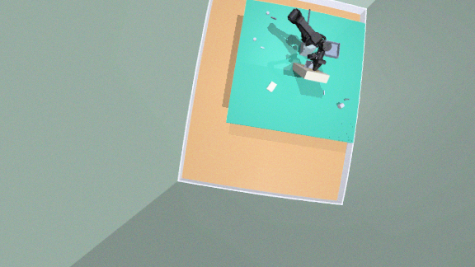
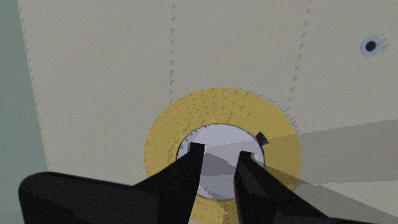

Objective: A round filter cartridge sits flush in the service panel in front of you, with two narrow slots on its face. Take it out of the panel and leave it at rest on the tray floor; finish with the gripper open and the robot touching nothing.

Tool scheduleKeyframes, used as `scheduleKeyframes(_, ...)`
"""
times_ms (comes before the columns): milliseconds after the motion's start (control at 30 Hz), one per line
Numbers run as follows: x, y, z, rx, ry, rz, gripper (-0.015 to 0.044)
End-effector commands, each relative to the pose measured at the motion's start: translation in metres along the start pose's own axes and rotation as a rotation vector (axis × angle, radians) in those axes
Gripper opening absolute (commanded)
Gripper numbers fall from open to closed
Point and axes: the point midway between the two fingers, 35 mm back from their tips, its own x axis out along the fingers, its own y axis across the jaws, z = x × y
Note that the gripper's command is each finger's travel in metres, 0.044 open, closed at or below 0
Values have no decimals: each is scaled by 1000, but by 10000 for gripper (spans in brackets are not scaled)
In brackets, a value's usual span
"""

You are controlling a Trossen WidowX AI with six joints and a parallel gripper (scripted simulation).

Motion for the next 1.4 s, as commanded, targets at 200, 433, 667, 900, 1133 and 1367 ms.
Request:
scheduleKeyframes(200,6,0,1,-342,5,-8,0)
scheduleKeyframes(433,6,0,1,-586,6,-8,0)
scheduleKeyframes(667,6,0,1,-831,7,-7,0)
scheduleKeyframes(900,6,0,1,-877,7,-7,0)
scheduleKeyframes(1133,-20,0,-4,-858,23,-17,0)
scheduleKeyframes(1367,-49,0,-4,-841,23,-19,0)
